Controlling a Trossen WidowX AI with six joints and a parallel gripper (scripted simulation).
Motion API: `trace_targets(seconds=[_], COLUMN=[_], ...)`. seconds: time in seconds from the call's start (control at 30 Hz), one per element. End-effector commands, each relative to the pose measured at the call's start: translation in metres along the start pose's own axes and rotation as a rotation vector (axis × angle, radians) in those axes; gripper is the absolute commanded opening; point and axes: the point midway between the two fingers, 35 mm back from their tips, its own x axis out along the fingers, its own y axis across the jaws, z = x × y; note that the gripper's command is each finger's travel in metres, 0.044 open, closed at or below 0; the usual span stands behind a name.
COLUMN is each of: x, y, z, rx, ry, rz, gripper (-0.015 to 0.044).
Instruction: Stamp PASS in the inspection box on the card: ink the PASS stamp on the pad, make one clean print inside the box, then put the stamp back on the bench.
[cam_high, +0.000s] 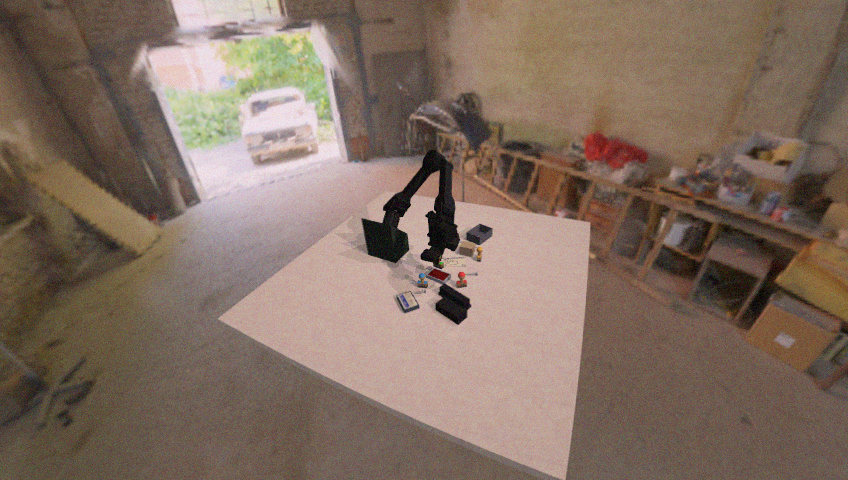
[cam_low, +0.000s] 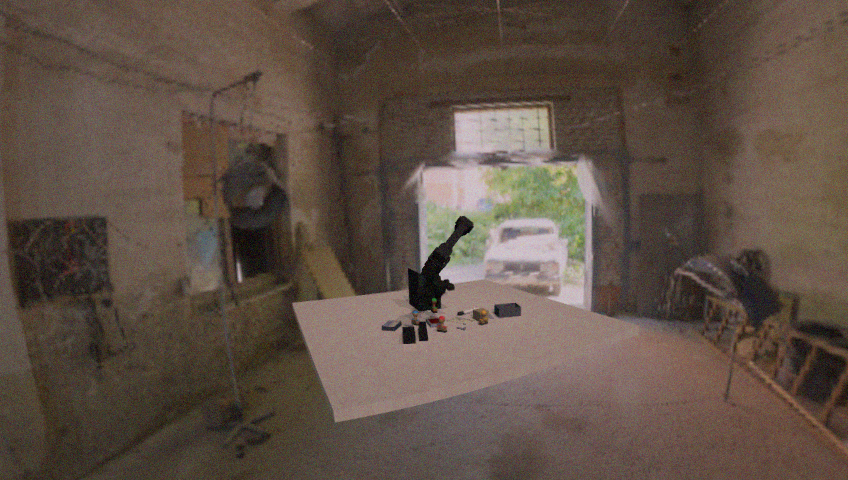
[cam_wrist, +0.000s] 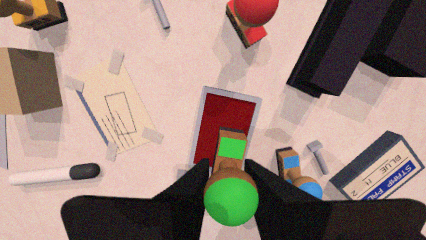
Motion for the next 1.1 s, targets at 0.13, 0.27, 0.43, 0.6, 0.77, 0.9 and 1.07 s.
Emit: trace_targets(seconds=[0.13,0.27,0.43,0.6,0.77,0.9,1.07], x=[0.007,0.009,0.013,0.016,0.019,0.022,0.025], y=[0.000,0.000,0.000,0.000,0.000,0.000,0.000], z=[-0.001,-0.001,-0.001,-0.001,-0.001,-0.001,-0.001], rx=[0.005,0.005,0.005,0.005,0.004,0.004,0.004], ry=[0.002,0.002,0.002,0.002,0.002,0.002,0.002], rz=[0.005,0.005,0.005,0.005,0.006,0.006,0.006], gripper=[0.0000,0.0000,0.0000,0.0000,0.0000,0.0000,0.0000])
